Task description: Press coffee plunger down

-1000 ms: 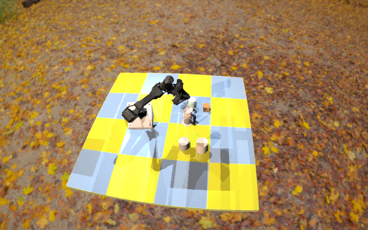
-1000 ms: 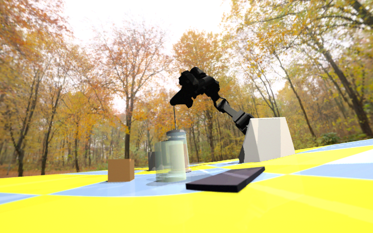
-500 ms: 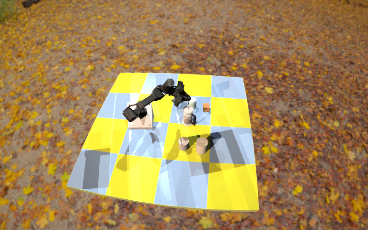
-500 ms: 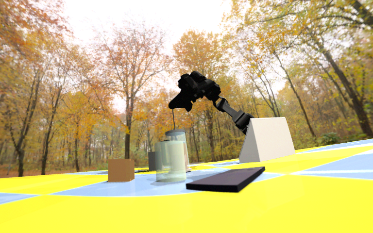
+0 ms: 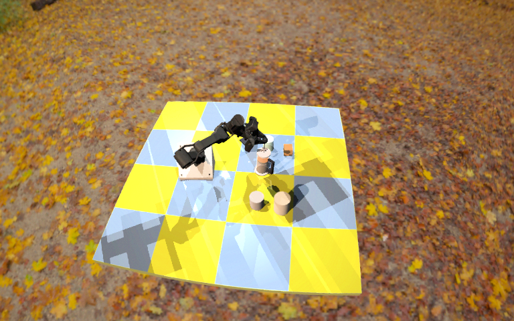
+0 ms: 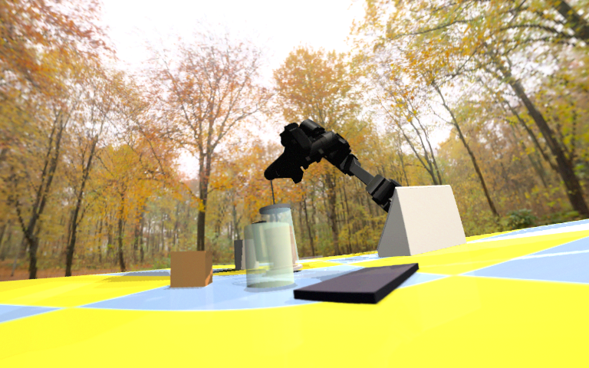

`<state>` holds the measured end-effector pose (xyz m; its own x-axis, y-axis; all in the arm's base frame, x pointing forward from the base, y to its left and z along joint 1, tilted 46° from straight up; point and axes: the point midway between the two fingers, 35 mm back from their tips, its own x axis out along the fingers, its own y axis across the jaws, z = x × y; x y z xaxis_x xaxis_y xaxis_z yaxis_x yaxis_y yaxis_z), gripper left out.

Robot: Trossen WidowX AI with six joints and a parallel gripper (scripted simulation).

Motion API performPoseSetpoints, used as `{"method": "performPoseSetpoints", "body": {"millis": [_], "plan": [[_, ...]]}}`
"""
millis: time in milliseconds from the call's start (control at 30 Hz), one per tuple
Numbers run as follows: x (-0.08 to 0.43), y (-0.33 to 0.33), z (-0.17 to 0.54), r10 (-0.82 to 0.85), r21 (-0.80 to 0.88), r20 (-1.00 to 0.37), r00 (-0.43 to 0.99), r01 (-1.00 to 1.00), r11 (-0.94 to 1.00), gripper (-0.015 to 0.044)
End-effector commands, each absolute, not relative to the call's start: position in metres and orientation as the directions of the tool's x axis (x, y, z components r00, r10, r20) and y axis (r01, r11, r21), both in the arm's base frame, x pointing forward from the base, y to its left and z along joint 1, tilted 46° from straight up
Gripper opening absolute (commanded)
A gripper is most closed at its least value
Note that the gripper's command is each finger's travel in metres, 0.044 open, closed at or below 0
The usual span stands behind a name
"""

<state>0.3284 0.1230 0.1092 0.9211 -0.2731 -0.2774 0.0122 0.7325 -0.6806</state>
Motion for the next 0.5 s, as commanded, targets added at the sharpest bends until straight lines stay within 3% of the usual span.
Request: {"method": "performPoseSetpoints", "body": {"millis": [0, 467], "plan": [[0.326, 0.103, 0.088, -0.311, -0.711, -0.308, 0.899, 0.000, 0.703, 0.0127], [0.333, 0.086, 0.073, -0.311, -0.714, -0.299, 0.902, 0.004, 0.700, 0.0127]]}}
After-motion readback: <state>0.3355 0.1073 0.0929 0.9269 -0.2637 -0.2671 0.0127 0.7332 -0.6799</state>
